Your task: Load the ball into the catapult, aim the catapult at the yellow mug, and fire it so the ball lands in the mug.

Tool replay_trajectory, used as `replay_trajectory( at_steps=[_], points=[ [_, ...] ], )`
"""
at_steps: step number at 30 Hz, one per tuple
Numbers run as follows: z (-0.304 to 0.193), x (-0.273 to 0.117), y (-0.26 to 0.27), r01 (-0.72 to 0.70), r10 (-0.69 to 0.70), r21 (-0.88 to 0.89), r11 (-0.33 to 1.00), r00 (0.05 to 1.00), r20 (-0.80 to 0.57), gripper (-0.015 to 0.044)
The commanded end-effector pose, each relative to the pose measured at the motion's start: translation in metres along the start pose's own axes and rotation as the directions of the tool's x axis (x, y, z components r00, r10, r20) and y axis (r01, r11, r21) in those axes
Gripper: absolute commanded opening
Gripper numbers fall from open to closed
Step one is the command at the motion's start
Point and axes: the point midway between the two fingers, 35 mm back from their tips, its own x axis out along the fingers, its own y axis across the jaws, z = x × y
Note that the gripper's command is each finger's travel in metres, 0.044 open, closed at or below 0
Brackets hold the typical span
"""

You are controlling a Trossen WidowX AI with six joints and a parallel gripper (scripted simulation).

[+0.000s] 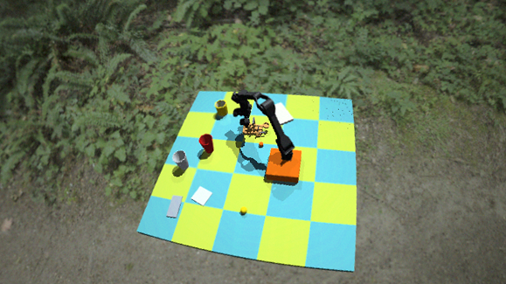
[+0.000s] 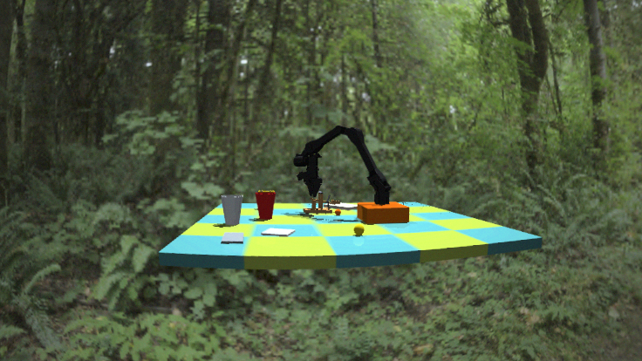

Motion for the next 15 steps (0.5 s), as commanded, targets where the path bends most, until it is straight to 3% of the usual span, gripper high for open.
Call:
replay_trajectory(
  at_steps=[1,15],
  points=[
    [0.001,0.004,-0.001,0.006,-0.006,0.003,1.0,1.0,0.006,0.044],
    [0.002,0.026,-0.001,0.006,-0.006,0.003,1.0,1.0,0.006,0.044]
  ],
)
